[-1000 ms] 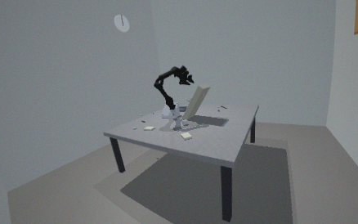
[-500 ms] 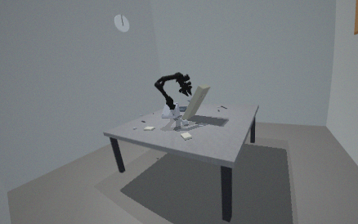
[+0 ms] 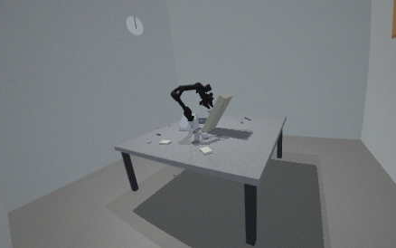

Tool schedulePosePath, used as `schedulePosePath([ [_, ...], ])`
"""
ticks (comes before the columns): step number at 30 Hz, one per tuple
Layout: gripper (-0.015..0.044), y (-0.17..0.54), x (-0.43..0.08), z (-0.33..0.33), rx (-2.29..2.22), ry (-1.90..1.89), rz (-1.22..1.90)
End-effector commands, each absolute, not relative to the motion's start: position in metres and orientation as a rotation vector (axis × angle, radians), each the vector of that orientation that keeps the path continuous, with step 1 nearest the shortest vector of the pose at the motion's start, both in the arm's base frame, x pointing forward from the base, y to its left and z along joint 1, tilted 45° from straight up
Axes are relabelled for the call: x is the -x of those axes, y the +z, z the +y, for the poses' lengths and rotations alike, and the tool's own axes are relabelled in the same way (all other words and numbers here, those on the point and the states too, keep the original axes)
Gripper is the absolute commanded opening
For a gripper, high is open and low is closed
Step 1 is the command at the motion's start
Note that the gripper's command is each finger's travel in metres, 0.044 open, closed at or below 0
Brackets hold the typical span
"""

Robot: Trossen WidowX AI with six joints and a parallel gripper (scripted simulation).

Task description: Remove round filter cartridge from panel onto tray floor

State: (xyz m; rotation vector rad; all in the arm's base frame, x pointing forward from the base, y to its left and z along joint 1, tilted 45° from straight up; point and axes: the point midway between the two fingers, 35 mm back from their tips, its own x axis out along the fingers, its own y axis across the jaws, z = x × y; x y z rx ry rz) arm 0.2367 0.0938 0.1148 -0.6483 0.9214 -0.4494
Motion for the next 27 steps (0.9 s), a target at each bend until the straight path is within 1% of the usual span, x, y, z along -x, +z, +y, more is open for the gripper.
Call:
schedulePosePath([
  [1,0.0305,0.111,-0.24,0.089,0.658,-0.45,0.919],
  [13,0.0305,0.103,-0.248,0.077,0.66,-0.454,0.915],
  [27,0.0211,0.104,-0.247,0.08,0.65,-0.453,0.918],
])
